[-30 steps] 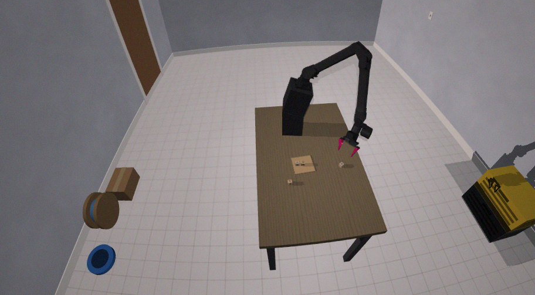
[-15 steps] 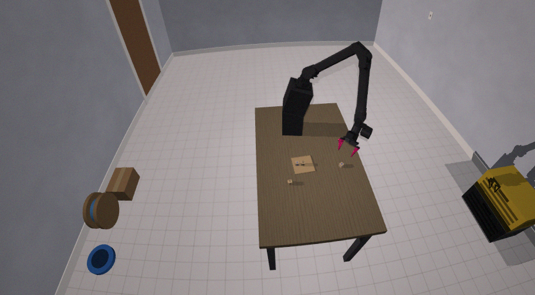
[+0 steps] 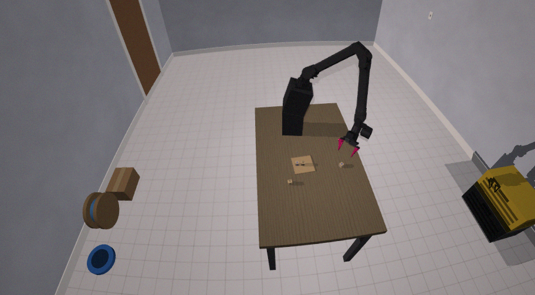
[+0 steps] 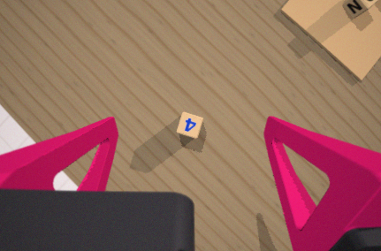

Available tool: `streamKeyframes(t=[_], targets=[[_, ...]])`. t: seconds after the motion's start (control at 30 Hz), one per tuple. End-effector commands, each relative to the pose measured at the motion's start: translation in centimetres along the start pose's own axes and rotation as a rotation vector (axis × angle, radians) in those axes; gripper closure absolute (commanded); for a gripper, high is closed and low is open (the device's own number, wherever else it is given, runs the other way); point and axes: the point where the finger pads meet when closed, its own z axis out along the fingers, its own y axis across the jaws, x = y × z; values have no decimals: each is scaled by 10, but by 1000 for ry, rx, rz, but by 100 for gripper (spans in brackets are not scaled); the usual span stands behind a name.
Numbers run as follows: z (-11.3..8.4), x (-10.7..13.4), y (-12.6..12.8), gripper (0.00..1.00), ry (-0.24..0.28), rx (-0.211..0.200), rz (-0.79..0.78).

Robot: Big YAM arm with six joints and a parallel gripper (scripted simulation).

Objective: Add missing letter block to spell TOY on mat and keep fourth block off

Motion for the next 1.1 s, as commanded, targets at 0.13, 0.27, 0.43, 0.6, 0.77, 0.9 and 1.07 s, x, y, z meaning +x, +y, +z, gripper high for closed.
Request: streamKeyframes(t=[0.13,0.27,0.43,0.6,0.77,0.9,1.07], targets=[[43,-42,-48,0,6,14,8],[59,-59,-73,0,9,16,9],[79,-88,-122,0,11,16,10],[89,-117,-192,0,7,15,6],[87,-129,-227,0,-1,13,3],[83,-136,-196,0,-22,-46,-4],[83,-136,-220,0,-9,5,7]])
